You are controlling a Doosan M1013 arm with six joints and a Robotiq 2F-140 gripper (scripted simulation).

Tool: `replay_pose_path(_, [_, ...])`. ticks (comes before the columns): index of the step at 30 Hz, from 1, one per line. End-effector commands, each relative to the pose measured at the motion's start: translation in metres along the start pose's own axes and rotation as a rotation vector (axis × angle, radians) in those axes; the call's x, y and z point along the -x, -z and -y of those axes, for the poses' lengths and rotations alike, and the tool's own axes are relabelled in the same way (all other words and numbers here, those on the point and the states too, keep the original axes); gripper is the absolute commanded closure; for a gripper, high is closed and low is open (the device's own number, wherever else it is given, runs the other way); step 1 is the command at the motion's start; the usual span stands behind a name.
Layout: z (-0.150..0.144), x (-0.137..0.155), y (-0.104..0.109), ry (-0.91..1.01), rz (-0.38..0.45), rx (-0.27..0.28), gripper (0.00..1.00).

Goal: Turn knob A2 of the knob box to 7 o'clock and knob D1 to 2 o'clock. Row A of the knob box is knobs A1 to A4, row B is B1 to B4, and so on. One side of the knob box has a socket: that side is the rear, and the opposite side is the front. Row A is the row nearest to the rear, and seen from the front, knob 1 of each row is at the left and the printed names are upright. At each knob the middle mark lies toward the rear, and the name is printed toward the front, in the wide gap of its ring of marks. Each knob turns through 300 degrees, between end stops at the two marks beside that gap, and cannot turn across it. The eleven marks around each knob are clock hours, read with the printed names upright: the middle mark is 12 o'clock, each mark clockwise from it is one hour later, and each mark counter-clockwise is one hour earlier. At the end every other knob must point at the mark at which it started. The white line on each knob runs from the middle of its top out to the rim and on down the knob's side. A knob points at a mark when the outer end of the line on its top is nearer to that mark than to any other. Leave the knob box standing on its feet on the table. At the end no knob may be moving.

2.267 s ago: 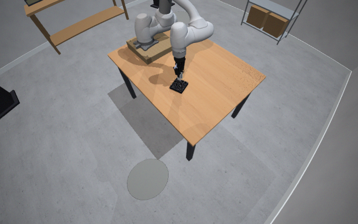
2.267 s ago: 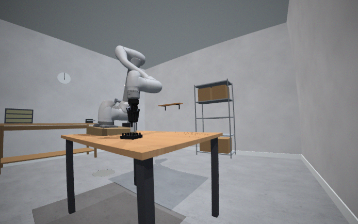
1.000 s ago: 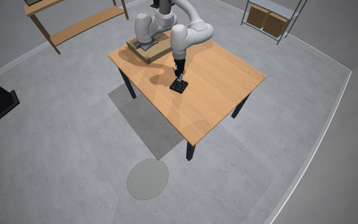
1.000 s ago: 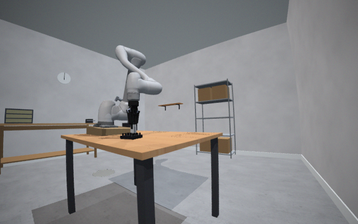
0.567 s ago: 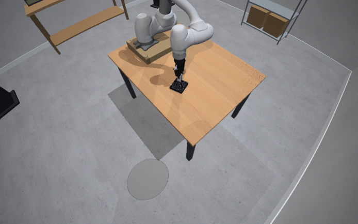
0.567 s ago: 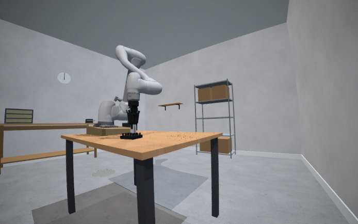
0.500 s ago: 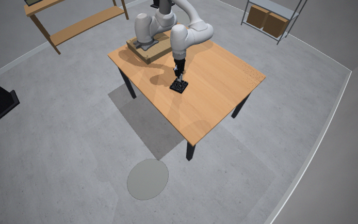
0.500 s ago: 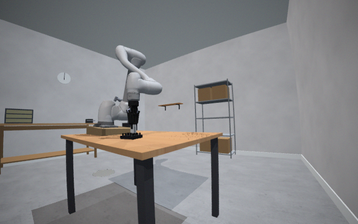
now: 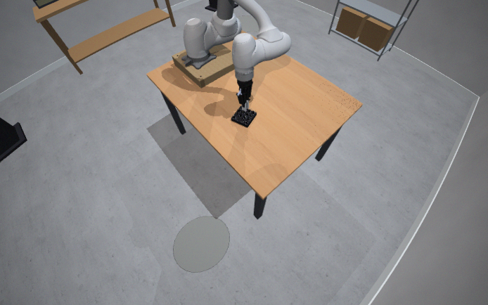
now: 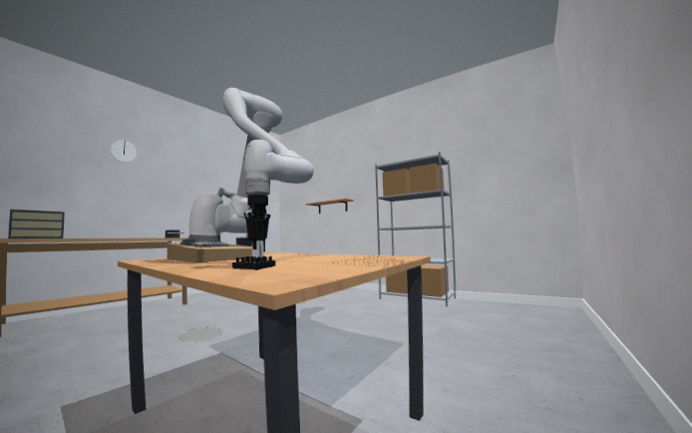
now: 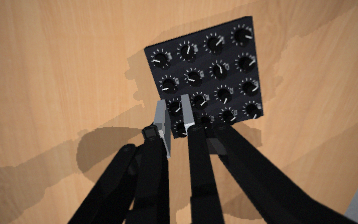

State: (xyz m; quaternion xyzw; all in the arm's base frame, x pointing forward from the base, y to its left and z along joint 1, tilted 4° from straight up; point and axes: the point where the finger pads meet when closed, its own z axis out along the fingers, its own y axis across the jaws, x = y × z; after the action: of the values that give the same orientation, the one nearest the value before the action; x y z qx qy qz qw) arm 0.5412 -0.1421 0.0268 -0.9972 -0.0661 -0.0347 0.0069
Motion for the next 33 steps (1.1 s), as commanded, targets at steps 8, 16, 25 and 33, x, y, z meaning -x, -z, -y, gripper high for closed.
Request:
replay_pose_path(8, [0.0000, 0.0000, 0.0001, 0.000, 0.000, 0.000, 0.95])
replay_pose_path(16, [0.0000, 0.0000, 0.0001, 0.000, 0.000, 0.000, 0.95])
replay_pose_path(25, [0.0000, 0.0000, 0.0001, 0.000, 0.000, 0.000, 0.95])
replay_pose_path(33, [0.0000, 0.0000, 0.0001, 0.000, 0.000, 0.000, 0.95])
